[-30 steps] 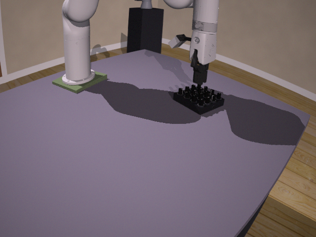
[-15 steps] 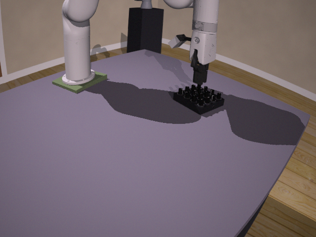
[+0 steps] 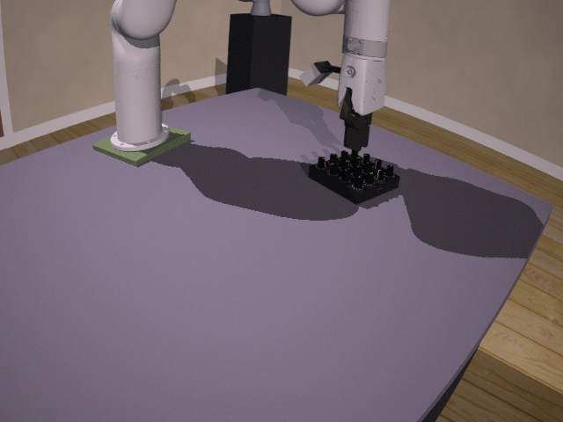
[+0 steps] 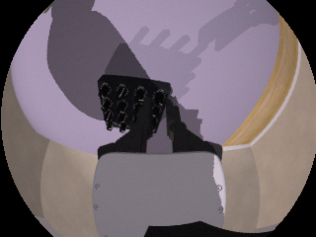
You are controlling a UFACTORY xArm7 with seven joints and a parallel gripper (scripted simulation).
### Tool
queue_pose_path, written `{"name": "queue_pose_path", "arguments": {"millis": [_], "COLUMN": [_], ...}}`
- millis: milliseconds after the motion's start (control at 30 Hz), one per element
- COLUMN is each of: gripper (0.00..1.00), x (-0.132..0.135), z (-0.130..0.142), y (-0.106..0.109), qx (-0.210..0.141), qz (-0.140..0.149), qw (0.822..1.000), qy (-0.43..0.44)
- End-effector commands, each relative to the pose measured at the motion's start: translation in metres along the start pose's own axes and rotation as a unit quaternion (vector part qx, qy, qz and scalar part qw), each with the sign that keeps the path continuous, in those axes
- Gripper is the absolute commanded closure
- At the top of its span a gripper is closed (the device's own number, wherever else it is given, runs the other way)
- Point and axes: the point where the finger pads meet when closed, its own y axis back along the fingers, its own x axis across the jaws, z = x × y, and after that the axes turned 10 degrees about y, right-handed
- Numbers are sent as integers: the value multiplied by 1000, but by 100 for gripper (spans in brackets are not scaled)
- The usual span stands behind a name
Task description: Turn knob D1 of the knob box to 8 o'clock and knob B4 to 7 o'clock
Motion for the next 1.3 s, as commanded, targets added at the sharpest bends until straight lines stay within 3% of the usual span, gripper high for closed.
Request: {"name": "queue_pose_path", "arguments": {"millis": [0,1267], "gripper": [81,81], "x": [0,1], "z": [1,1], "y": [1,-11], "qx": [-2,-2], "qz": [1,1], "qw": [1000,1000], "qy": [0,0]}}
